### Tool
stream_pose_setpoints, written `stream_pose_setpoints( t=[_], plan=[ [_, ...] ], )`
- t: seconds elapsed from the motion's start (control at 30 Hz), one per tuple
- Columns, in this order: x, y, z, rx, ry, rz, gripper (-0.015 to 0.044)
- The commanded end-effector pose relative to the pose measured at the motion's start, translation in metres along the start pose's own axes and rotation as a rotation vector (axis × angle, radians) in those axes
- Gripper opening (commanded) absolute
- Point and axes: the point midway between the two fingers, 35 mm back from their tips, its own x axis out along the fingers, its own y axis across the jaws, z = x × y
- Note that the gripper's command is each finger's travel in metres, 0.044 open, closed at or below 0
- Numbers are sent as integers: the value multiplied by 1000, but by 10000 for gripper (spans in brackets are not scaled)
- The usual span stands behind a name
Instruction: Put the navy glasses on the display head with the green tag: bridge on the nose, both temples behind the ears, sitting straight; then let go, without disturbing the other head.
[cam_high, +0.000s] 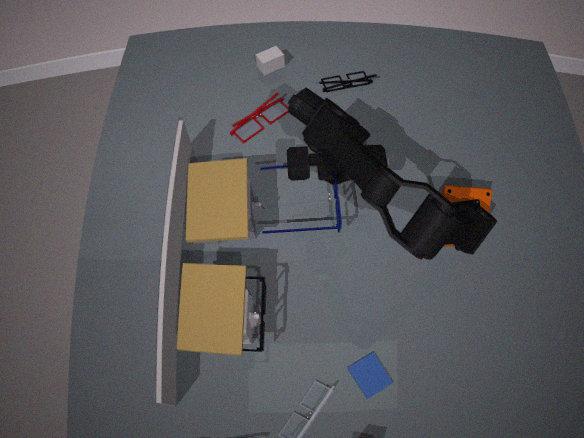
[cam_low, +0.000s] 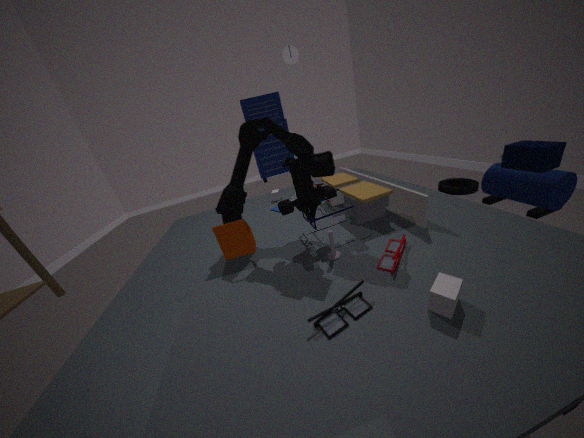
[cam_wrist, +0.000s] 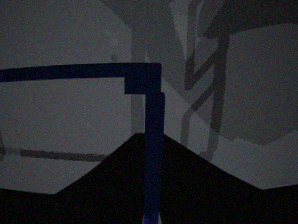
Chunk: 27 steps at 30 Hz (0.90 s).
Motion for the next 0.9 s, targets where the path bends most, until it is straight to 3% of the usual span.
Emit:
stream_pose_setpoints(
  t=[0.0, 0.87],
  plan=[
    [1, 7, -1, 3, 7, 1, 0],
    [2, 42, -1, 2, 7, 2, 0]
  ],
)
